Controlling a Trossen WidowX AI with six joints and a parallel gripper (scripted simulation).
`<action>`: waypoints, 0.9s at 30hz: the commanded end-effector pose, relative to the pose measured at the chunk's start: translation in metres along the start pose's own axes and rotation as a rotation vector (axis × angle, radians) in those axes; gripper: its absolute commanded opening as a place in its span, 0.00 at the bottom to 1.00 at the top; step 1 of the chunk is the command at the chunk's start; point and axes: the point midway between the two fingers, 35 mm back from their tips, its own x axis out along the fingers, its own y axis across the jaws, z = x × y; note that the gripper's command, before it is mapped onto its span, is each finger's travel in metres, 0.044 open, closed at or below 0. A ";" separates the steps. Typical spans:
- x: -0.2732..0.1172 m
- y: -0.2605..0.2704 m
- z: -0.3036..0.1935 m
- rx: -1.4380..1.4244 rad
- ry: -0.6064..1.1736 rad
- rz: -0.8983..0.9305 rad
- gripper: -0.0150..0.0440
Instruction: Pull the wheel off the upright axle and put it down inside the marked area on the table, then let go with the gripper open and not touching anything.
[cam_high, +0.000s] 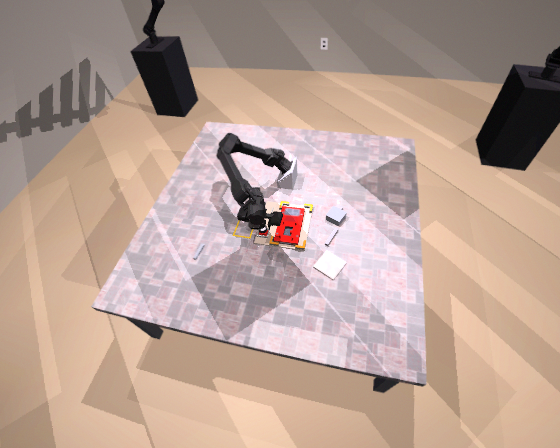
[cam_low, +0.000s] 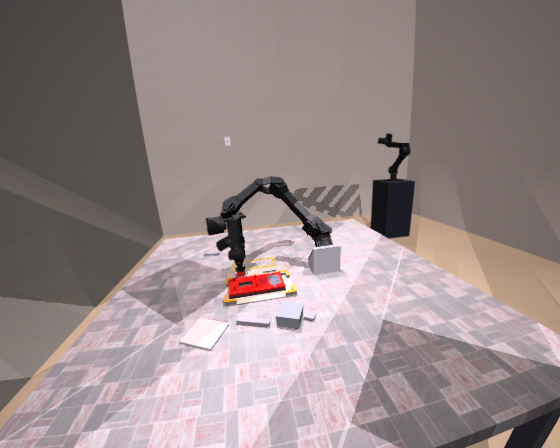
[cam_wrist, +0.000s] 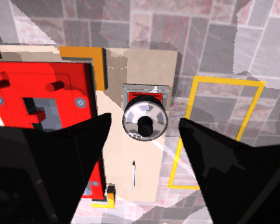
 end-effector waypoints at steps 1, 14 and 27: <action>0.009 0.001 -0.001 -0.005 -0.004 -0.004 0.76; 0.005 0.000 -0.001 0.000 0.003 -0.001 0.49; 0.002 0.000 -0.001 -0.001 0.002 -0.001 0.25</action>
